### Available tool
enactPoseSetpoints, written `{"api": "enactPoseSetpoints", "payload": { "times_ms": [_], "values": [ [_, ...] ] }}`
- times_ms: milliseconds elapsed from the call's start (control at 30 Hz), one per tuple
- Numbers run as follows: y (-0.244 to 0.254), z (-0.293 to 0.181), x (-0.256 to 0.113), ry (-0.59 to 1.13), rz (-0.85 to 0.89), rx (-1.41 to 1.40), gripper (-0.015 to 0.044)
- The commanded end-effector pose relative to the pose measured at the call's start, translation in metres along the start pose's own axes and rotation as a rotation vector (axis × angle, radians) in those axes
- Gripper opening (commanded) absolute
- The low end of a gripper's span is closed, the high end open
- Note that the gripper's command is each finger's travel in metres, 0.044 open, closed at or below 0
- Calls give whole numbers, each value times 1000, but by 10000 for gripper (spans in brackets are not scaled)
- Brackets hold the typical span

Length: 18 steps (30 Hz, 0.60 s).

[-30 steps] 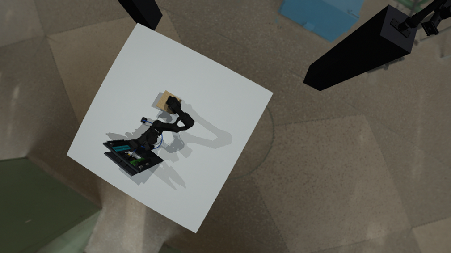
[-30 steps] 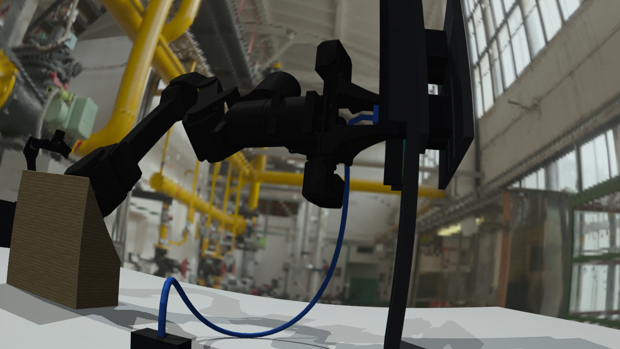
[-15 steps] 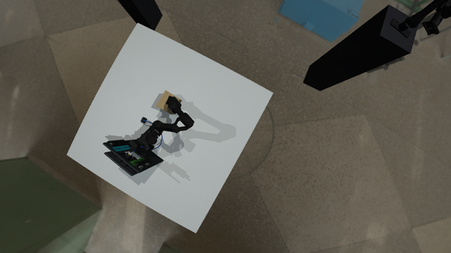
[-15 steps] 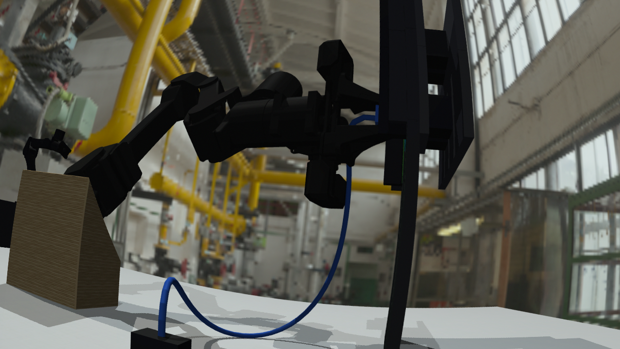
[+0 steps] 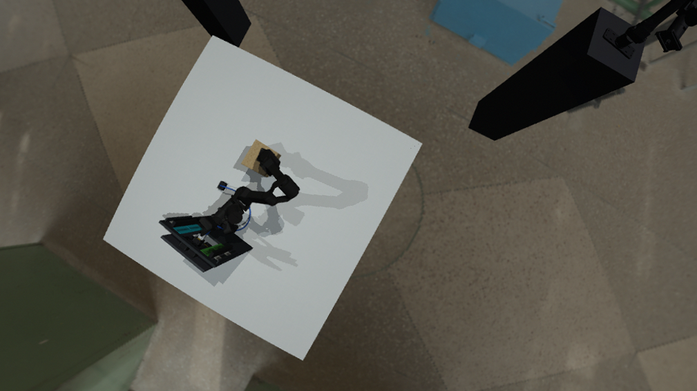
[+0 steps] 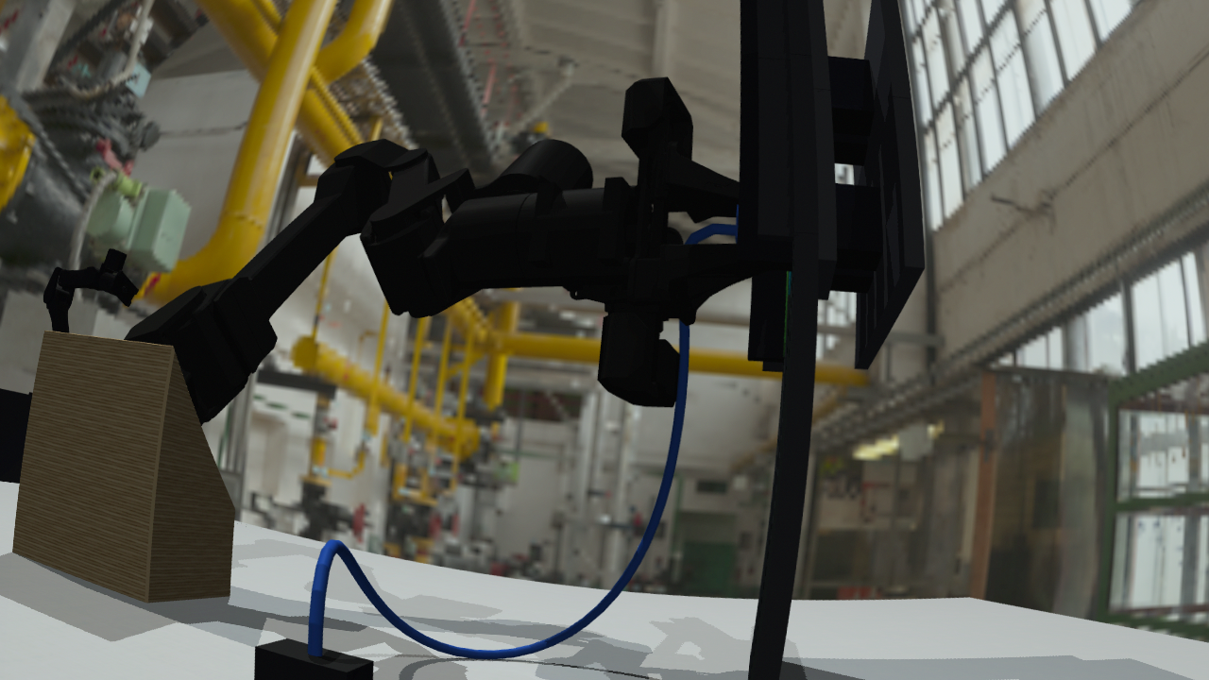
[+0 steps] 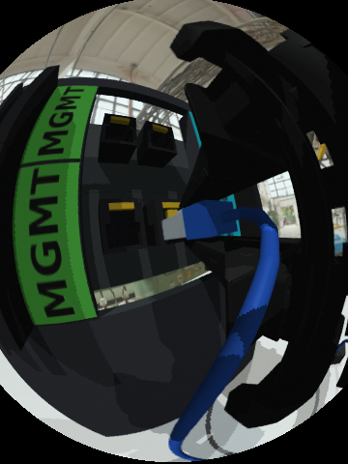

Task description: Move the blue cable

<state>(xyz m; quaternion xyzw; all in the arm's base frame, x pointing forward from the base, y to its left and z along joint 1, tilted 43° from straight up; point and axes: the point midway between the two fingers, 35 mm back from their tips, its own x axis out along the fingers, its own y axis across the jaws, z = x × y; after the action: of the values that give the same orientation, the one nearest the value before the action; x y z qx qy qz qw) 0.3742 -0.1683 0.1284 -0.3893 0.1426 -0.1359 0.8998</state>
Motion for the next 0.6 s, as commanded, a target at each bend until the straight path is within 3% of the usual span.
{"api": "enactPoseSetpoints", "payload": {
  "times_ms": [0, 567],
  "values": [
    [-3, 1, 2, 0, -13, 6, 0],
    [-3, 2, 4, 0, -14, 7, 0]
  ]
}}
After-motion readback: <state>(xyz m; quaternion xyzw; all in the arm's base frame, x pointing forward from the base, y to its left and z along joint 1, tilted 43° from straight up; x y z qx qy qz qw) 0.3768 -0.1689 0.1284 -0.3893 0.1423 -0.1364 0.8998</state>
